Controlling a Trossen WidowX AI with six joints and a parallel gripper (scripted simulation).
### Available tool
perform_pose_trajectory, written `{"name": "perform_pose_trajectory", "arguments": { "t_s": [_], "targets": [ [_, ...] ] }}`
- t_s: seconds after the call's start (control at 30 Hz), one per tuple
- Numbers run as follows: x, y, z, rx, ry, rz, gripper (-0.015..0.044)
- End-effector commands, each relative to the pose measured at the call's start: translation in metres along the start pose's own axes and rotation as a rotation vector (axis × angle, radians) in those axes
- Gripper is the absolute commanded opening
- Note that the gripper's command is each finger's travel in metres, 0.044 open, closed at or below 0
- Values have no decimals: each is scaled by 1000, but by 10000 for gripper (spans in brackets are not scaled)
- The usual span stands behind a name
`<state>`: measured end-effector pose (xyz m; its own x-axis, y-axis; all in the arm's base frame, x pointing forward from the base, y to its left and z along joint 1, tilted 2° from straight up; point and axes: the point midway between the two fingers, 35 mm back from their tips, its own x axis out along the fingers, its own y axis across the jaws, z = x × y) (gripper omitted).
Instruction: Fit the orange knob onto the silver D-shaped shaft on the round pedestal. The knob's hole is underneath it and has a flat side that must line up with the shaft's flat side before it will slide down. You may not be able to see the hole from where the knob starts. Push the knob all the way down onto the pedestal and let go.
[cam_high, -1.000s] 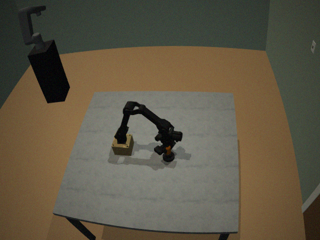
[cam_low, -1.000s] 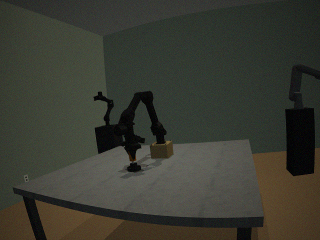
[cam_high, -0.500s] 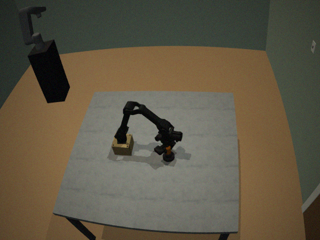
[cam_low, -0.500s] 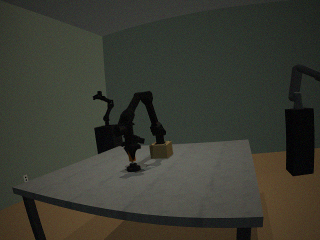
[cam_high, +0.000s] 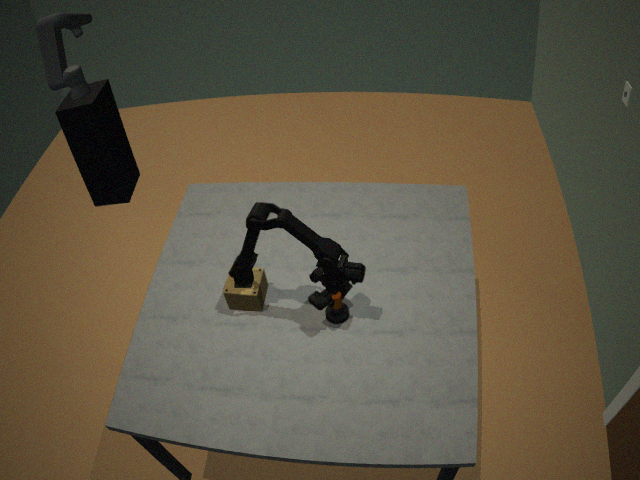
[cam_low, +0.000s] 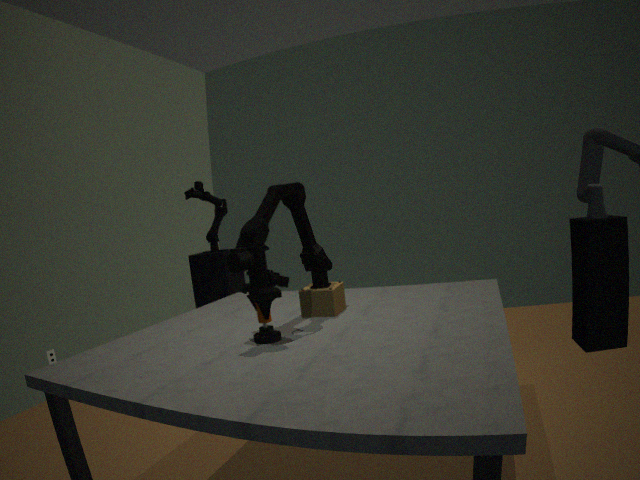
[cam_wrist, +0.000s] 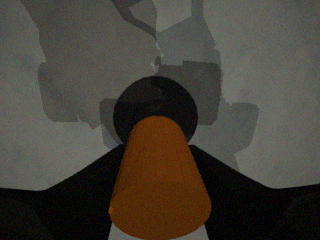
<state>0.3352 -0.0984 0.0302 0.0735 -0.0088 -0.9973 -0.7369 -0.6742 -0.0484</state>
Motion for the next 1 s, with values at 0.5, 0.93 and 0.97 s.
{"name": "perform_pose_trajectory", "arguments": {
  "t_s": [0.5,0.93,0.97],
  "targets": [
    [-2,-1,1,-214,1,-3,0],
    [1,0,0,-214,1,-3,0],
    [0,0,0,-214,1,-3,0]
  ]
}}
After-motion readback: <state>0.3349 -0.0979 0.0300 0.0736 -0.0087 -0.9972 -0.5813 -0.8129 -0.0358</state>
